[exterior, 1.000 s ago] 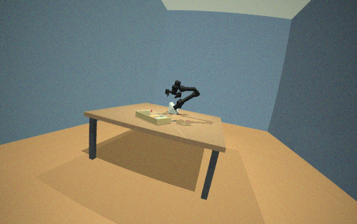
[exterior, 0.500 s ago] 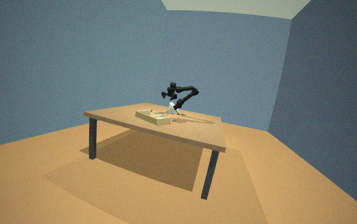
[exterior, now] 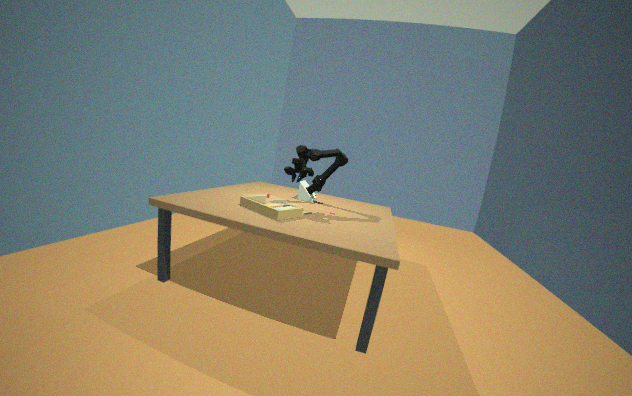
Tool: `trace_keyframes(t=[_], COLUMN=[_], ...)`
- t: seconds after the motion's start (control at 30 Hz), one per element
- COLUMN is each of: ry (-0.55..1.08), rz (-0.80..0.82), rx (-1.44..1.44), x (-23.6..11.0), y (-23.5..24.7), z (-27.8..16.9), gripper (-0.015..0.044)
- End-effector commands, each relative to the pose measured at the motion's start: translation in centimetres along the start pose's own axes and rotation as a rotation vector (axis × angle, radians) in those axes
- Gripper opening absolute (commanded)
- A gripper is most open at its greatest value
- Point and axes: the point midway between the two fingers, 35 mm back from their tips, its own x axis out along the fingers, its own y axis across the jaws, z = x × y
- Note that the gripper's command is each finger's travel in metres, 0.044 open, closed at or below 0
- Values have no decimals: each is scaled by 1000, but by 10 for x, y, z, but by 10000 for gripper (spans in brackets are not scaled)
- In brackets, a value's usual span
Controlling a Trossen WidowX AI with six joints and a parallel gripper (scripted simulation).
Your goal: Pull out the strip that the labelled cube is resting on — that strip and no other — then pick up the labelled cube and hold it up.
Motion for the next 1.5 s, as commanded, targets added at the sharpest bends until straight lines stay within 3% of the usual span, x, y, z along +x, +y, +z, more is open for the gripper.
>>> trace_keyframes(t=[0.0, 0.07, 0.47, 1.47], ry=[157, 227, 628, 632], rz=[-27, -44, -191, -194], rx=[74, 101, 225, 226], x=[29, 42, 100, 128], y=[17, 26, 85, 79], z=[4, 4, -26, -44], gripper=[32, 0, 0, 0])
